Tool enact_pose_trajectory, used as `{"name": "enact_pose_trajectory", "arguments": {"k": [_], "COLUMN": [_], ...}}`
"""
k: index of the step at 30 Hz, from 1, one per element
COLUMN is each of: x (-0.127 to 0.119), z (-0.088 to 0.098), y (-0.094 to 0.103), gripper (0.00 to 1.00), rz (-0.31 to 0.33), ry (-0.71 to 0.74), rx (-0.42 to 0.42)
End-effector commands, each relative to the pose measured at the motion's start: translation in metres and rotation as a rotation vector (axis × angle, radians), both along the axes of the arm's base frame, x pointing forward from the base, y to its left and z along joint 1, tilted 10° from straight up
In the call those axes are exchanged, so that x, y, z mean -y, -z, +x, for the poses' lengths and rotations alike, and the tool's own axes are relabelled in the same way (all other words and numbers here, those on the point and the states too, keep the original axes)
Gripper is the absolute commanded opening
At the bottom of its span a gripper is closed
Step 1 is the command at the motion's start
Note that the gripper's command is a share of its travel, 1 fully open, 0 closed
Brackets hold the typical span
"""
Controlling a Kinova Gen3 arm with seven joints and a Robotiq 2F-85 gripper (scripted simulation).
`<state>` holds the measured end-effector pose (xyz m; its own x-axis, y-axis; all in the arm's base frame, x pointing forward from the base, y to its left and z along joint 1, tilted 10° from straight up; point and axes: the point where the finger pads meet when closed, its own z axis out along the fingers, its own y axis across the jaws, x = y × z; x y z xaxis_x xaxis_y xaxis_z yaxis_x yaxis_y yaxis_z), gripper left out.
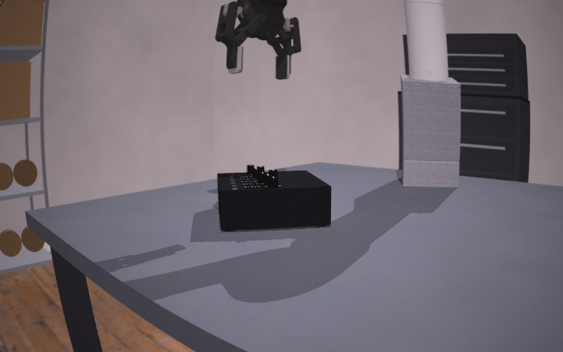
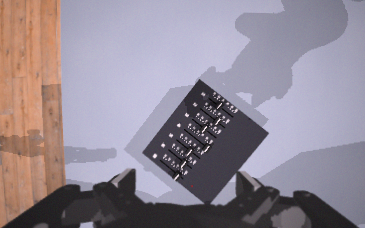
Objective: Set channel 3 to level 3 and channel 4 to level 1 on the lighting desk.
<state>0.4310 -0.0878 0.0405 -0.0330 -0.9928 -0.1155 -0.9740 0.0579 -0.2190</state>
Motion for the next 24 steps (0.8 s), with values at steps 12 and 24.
{"name": "enact_pose_trajectory", "arguments": {"k": [12, 24], "x": [0.0008, 0.0018], "z": [-0.0092, -0.0129], "y": [0.0091, 0.0131], "gripper": [1.0, 1.0], "rz": [-0.018, -0.025], "ry": [-0.03, -0.038], "rx": [-0.031, -0.044]}}
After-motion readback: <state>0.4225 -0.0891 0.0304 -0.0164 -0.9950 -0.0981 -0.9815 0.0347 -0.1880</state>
